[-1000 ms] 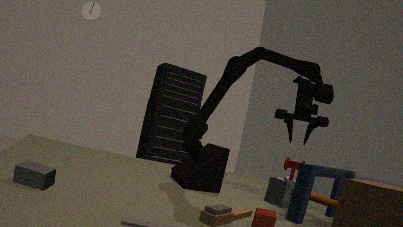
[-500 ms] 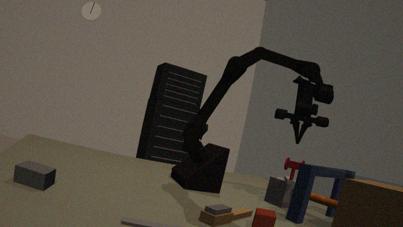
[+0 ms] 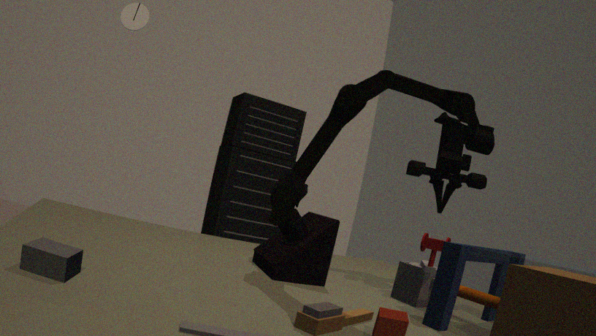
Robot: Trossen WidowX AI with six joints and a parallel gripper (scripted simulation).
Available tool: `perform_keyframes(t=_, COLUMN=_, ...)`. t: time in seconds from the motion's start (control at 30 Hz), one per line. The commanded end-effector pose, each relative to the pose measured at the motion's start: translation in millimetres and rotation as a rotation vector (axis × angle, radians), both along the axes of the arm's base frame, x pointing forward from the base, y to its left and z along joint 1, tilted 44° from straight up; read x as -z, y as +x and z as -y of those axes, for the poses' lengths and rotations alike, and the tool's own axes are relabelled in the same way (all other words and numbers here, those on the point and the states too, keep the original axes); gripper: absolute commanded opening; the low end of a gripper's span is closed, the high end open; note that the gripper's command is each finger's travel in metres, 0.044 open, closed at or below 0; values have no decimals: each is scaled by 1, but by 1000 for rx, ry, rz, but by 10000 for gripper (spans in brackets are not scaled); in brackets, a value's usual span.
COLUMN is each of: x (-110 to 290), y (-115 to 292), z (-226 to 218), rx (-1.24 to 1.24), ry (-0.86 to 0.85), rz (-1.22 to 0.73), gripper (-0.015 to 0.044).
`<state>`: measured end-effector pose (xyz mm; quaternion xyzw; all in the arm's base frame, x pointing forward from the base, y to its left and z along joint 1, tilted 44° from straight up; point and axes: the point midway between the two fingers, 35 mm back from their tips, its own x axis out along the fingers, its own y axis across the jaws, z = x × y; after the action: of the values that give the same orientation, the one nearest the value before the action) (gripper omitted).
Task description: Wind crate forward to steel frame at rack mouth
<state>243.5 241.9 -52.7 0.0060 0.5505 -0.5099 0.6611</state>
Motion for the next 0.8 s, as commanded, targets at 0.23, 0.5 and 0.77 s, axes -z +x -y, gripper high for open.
perform_keyframes(t=0.23, x=0, y=0, z=0, rx=4, ry=1, rz=-1, gripper=0)
perform_keyframes(t=0.5, x=0, y=0, z=0, rx=4, ry=1, rz=-1, gripper=0)
perform_keyframes(t=0.77, x=1, y=5, z=3, rx=-123, ry=39, rz=-54, gripper=79)
